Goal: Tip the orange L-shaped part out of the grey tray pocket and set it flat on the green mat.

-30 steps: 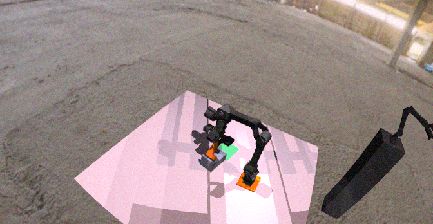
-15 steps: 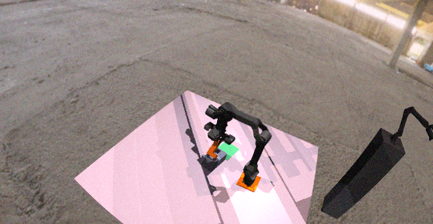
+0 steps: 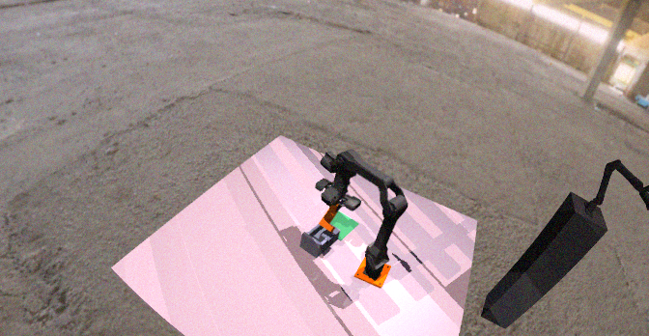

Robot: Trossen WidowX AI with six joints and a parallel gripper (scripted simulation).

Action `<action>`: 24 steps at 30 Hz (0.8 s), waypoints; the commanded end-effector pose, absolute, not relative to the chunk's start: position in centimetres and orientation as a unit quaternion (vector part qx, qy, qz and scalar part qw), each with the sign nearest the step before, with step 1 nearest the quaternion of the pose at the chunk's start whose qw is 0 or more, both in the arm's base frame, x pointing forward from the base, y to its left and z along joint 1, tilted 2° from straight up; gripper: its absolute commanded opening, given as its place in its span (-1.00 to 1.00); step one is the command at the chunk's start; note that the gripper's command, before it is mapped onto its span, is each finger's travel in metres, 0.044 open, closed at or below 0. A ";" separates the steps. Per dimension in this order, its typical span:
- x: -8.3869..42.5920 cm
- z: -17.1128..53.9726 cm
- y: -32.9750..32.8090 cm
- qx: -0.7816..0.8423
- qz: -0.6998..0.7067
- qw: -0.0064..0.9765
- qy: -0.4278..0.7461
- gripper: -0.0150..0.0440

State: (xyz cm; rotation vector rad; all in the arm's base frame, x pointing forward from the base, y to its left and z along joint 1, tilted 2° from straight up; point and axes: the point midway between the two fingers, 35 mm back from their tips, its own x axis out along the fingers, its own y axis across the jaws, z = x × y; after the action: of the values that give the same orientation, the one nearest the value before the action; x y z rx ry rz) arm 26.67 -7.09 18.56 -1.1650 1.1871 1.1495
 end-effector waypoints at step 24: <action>25.1 18.3 -17.7 -0.492 0.481 0.529 0.498 -0.49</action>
State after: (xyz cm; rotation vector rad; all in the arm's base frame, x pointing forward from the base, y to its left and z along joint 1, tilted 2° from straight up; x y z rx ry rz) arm 25.21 -16.70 18.16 -1.1674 1.1936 1.1461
